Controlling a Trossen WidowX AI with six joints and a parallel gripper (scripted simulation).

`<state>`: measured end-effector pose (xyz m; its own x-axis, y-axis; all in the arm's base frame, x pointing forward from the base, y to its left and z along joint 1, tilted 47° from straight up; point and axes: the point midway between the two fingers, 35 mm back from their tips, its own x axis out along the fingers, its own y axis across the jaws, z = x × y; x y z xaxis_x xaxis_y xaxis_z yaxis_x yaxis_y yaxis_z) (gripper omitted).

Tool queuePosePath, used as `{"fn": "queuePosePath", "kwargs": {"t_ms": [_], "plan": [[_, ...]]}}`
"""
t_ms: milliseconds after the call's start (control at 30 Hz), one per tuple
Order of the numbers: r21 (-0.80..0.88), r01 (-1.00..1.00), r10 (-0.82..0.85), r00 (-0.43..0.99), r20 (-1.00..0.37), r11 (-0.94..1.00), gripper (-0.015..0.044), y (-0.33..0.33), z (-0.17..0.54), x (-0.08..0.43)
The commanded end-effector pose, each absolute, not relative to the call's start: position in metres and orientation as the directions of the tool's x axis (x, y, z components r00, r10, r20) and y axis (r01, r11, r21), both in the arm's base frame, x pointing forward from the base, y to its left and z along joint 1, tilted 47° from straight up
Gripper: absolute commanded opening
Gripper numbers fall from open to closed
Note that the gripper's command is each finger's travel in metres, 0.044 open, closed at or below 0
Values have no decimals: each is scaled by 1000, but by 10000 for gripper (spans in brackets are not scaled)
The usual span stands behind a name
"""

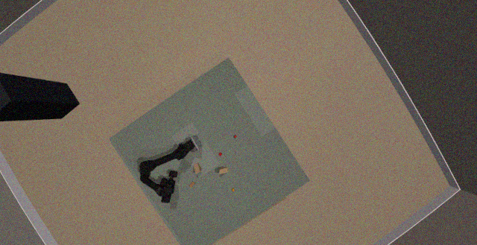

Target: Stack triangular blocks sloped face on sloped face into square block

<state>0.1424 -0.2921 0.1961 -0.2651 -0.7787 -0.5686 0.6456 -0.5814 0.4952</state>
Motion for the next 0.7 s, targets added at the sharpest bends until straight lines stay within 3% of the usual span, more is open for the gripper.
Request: {"fn": "queuePosePath", "kwargs": {"t_ms": [0,433,667], "plan": [[481,671,-760,-197,-619,-565,440,-277,176,188],[401,744,-668,-81,-740,-534,440,-152,82,325],[383,752,-658,-88,-748,-537,440,-44,18,354]]}}
